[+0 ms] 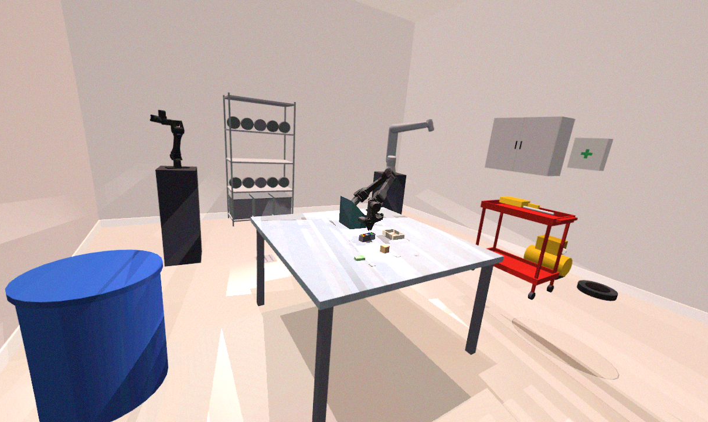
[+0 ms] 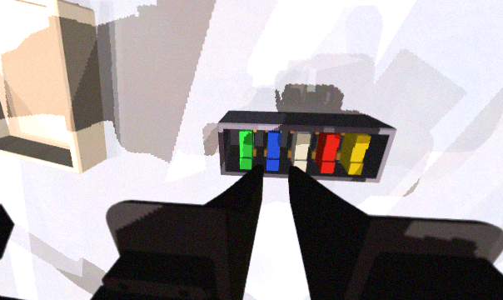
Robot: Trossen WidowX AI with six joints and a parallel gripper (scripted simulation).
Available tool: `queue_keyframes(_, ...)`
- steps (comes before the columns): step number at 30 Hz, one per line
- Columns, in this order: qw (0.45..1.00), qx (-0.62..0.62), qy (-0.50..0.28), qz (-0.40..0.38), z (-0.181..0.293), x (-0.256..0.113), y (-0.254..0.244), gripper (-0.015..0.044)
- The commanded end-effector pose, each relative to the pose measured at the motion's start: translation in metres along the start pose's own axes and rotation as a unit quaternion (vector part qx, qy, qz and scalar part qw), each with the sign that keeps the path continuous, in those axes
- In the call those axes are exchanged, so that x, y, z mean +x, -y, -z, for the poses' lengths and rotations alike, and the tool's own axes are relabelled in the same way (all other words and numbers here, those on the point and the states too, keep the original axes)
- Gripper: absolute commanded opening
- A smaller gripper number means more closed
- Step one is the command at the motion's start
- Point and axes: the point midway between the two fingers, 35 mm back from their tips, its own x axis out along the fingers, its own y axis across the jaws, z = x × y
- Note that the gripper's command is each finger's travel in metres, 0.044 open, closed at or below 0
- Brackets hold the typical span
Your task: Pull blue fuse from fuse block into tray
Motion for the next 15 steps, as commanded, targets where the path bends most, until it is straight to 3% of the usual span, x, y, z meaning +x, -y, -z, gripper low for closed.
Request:
queue_keyframes(1, 1.000, 0.002, 0.000, -0.003, 0.000, 0.005, -0.001, 0.0074)
queue_keyframes(15, 1.000, 0.002, 0.000, -0.003, -0.002, 0.018, -0.001, 0.0074)
